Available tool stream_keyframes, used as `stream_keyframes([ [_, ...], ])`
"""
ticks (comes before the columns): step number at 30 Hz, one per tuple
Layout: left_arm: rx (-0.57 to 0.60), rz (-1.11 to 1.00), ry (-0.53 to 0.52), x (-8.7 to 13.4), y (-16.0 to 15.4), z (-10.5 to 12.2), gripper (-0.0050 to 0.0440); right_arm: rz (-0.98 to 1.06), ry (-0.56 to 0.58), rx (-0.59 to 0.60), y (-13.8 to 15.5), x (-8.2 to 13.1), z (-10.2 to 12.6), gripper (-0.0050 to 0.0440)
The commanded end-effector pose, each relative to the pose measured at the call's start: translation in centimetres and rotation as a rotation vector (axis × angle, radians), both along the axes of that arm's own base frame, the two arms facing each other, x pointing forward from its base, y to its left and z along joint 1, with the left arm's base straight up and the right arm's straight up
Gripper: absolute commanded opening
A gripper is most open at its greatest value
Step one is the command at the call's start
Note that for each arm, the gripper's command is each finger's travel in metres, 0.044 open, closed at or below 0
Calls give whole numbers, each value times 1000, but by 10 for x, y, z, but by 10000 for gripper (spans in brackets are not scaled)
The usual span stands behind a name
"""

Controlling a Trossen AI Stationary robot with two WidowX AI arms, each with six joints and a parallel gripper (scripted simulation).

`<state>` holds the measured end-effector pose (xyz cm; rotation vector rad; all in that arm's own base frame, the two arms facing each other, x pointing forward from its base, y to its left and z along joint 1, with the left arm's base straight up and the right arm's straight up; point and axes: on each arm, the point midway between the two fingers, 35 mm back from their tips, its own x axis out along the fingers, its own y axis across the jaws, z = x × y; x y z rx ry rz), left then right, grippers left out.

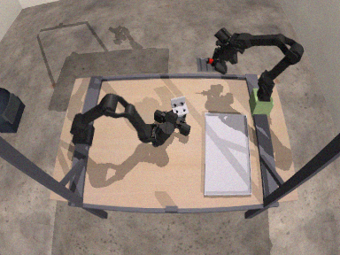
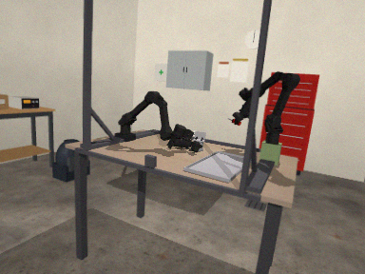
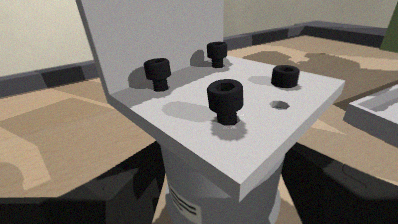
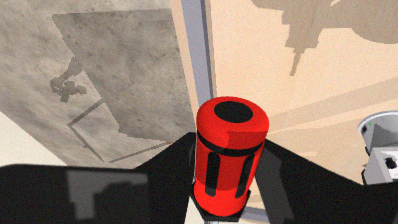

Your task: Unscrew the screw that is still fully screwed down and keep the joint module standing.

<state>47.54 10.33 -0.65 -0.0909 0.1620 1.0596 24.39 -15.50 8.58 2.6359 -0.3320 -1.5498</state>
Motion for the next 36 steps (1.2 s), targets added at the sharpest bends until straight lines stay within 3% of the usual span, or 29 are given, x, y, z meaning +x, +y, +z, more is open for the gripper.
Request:
stream_keyframes([
  [1,-1,3,-28,4,2,11,245,2,-45,-37,-3,5,10,135],
  [14,-1,3,-28,4,2,11,245,-20,-316,-256,-24,27,78,135],
  [21,-1,3,-28,4,2,11,245,-26,-362,-290,-26,27,92,135],
  [31,-1,3,-28,4,2,11,245,-50,-595,-470,-32,30,160,135],
  [36,-1,3,-28,4,2,11,245,-50,-599,-472,-33,31,162,135],
])
